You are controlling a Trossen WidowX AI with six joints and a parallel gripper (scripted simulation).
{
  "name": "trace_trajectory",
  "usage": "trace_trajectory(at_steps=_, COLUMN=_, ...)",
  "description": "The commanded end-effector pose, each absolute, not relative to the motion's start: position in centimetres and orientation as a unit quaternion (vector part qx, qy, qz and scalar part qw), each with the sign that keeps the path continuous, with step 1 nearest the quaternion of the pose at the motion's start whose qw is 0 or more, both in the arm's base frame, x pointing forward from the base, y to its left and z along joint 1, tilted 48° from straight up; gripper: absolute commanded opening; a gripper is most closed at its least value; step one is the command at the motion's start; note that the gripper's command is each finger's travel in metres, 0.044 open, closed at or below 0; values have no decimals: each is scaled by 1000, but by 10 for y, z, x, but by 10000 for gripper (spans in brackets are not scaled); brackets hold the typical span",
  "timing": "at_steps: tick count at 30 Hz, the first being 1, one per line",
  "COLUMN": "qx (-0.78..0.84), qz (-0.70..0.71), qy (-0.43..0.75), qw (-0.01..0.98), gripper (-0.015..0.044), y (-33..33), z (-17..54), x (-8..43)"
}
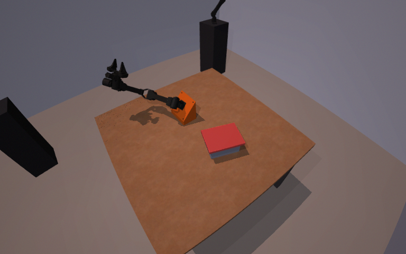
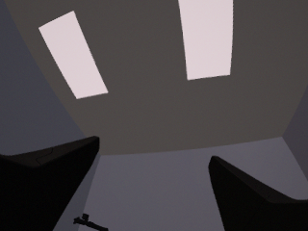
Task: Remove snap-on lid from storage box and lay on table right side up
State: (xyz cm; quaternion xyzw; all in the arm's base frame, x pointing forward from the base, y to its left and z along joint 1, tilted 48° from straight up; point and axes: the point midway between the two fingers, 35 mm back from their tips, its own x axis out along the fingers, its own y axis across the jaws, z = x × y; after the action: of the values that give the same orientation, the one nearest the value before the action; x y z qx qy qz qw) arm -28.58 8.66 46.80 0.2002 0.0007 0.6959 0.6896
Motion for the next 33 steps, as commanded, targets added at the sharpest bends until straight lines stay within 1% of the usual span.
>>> trace_trajectory(at_steps=1, qx=200, qz=696, qy=0, qw=690, gripper=374, y=86, z=469, x=-284)
trace_trajectory(at_steps=3, qx=202, qz=696, qy=-4, qw=689, gripper=321, y=84, z=475, x=-273)
trace_trajectory(at_steps=6, qx=257, qz=677, qy=24, qw=689, gripper=243, y=83, z=498, x=-233)
trace_trajectory(at_steps=7, qx=279, qz=668, qy=36, qw=689, gripper=235, y=83, z=506, x=-219)
trace_trajectory(at_steps=10, qx=341, qz=638, qy=73, qw=686, gripper=235, y=84, z=523, x=-178)
trace_trajectory(at_steps=12, qx=357, qz=629, qy=83, qw=685, gripper=235, y=85, z=527, x=-166)
trace_trajectory(at_steps=19, qx=505, qz=517, qy=178, qw=667, gripper=235, y=95, z=548, x=-47)
trace_trajectory(at_steps=20, qx=522, qz=500, qy=189, qw=664, gripper=235, y=97, z=548, x=-32)
trace_trajectory(at_steps=22, qx=535, qz=486, qy=198, qw=662, gripper=235, y=99, z=547, x=-20)
trace_trajectory(at_steps=30, qx=653, qz=312, qy=279, qw=630, gripper=235, y=119, z=518, x=109)
trace_trajectory(at_steps=33, qx=629, qz=323, qy=296, qw=642, gripper=235, y=128, z=510, x=114)
